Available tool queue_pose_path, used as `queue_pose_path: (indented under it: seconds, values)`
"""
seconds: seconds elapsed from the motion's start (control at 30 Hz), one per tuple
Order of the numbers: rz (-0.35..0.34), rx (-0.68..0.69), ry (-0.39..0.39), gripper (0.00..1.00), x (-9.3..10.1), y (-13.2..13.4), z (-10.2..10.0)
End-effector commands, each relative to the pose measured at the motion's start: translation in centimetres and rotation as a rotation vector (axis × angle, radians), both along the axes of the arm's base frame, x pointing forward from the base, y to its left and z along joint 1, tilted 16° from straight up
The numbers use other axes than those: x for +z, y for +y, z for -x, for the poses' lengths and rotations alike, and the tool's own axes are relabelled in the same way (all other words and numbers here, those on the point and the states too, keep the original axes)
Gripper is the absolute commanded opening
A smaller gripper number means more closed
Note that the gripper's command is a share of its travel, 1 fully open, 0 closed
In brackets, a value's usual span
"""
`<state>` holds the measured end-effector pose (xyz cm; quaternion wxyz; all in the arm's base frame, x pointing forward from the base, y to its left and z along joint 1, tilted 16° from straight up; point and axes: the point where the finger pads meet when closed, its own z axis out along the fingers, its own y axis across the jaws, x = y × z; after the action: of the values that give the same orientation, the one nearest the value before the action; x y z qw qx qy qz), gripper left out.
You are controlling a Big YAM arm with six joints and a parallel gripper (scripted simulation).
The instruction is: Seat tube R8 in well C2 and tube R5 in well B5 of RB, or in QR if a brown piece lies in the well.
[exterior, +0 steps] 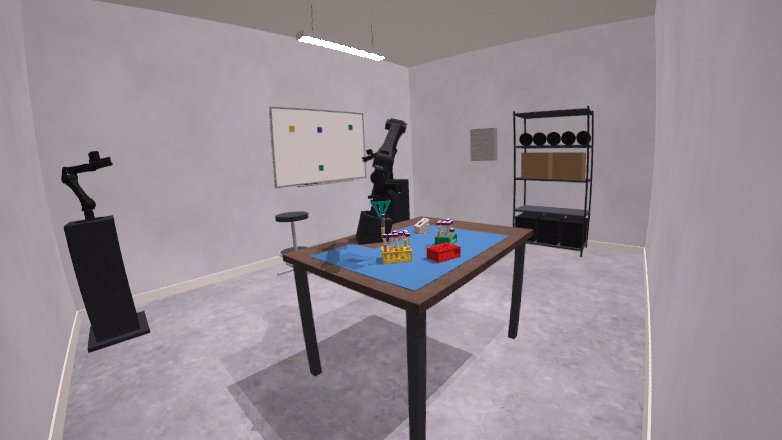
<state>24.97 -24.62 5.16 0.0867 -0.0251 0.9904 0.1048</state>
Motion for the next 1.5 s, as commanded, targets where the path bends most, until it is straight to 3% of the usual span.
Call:
queue_pose_path:
  seconds: [0.0,0.23,0.27,0.37,0.73,0.8,0.83,0.9,1.03,1.07,1.47]
  values:
    - [0.026,0.008,-0.024,0.0,1.1,-1.8,-1.8]
    - [0.021,0.002,-0.02,0.0,1.0,-2.2,-2.5]
    - [-0.014,-0.01,0.008,0.0,-0.3,-1.0,-1.1]
    - [0.024,-0.003,-0.023,0.0,1.0,-2.8,-3.0]
    - [0.018,0.002,-0.019,0.0,1.0,-3.7,-4.4]
    - [0.018,0.002,-0.019,0.0,1.0,-3.7,-4.4]
    - [-0.014,-0.014,0.007,0.0,-0.4,-2.7,-2.9]
    - [0.018,-0.01,-0.019,0.0,1.0,-4.4,-4.4]
    - [0.019,0.001,-0.021,0.0,0.9,-4.5,-5.3]
    - [0.022,-0.001,-0.021,0.0,0.8,-4.3,-4.3]
    - [0.022,-0.001,-0.021,0.0,0.8,-4.3,-4.3]
